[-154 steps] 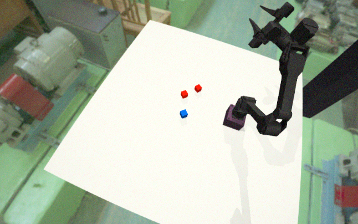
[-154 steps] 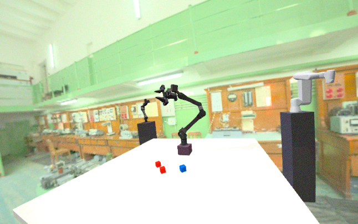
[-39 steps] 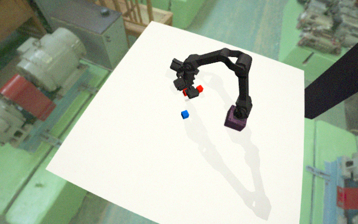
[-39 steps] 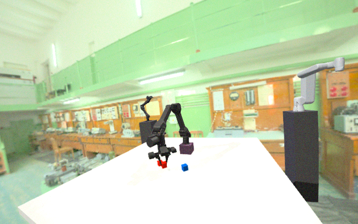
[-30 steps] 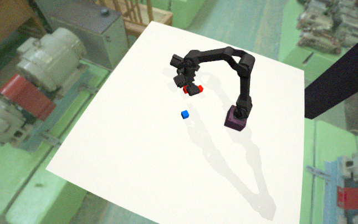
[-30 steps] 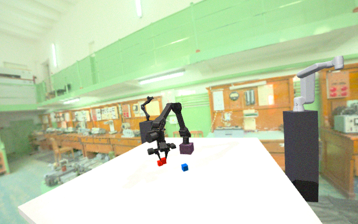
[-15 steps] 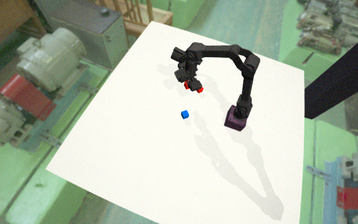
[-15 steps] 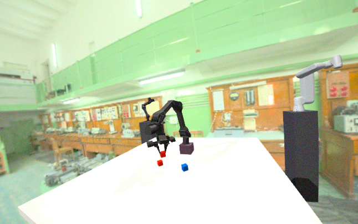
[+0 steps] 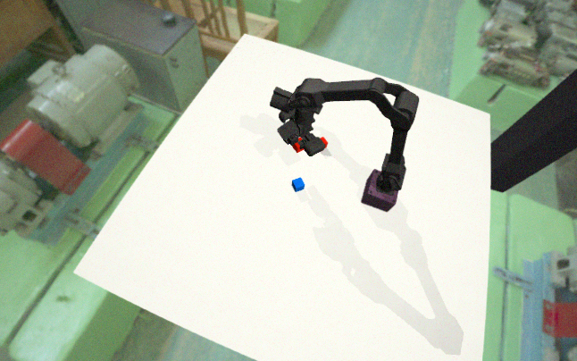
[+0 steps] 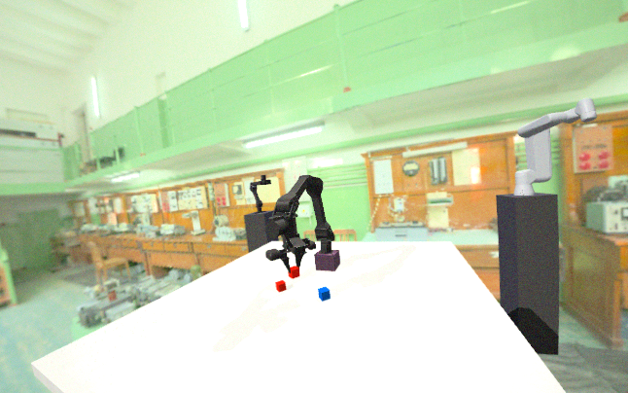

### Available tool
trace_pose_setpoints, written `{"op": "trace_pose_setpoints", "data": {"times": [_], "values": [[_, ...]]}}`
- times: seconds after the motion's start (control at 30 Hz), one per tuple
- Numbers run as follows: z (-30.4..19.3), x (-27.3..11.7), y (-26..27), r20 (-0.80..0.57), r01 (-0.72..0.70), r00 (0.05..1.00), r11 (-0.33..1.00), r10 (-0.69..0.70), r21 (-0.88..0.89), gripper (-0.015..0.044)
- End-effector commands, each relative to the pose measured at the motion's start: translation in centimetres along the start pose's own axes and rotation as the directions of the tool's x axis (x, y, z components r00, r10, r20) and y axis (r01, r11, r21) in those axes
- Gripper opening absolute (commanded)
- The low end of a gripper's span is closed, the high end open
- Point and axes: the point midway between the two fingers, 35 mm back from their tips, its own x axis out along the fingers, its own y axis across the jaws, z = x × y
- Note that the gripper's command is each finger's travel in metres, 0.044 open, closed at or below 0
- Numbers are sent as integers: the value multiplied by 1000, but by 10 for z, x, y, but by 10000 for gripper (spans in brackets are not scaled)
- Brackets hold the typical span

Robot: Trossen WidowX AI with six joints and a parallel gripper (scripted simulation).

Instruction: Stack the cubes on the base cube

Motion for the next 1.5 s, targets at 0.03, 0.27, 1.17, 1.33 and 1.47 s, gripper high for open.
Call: {"op": "trace_pose_setpoints", "data": {"times": [0.03, 0.27, 1.17, 1.33, 1.47], "values": [[9, 6, 12, -1, -9, 1000, 997, 9, -71, 105], [25, 11, 29, 0, -10, 1000, 985, 10, -174, 105], [70, 33, 100, 4, -12, 1000, 838, 17, -546, 105], [71, 34, 104, 4, -12, 1000, 826, 18, -564, 105], [71, 34, 104, 4, -12, 1000, 826, 18, -564, 105]]}}
